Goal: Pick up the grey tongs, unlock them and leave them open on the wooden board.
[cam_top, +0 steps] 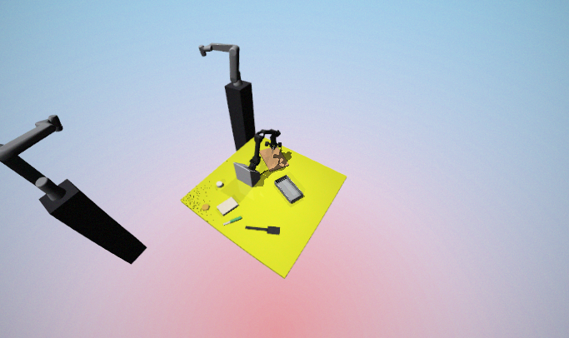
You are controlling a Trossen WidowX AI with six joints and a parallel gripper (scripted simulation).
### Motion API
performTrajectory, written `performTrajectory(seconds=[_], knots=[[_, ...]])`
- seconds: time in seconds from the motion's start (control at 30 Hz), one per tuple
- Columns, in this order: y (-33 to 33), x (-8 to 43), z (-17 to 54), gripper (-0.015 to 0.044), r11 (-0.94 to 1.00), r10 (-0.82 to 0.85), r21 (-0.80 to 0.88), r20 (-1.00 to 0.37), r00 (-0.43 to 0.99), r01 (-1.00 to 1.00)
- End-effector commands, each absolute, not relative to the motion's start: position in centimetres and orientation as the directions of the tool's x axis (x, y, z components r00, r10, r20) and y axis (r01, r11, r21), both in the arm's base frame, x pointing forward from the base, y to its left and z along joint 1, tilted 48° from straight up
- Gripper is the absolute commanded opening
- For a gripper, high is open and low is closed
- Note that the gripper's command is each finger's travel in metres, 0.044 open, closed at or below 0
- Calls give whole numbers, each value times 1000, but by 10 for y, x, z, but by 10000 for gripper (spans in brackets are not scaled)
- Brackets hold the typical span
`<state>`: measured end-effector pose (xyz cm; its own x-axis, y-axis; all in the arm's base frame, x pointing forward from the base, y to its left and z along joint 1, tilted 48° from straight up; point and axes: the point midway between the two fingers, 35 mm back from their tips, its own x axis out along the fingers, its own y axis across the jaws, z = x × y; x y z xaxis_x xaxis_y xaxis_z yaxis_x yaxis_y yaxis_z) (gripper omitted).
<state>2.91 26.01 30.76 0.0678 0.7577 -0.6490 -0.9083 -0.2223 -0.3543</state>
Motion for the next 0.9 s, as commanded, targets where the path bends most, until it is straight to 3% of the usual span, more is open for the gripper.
performTrajectory(seconds=[0.0, 0.87], knots=[[267, 30, 304, -150, -221, 760, -358, -646, 70, -907], [301, 33, 277, -150, -221, 759, -355, -647, 68, -908]])
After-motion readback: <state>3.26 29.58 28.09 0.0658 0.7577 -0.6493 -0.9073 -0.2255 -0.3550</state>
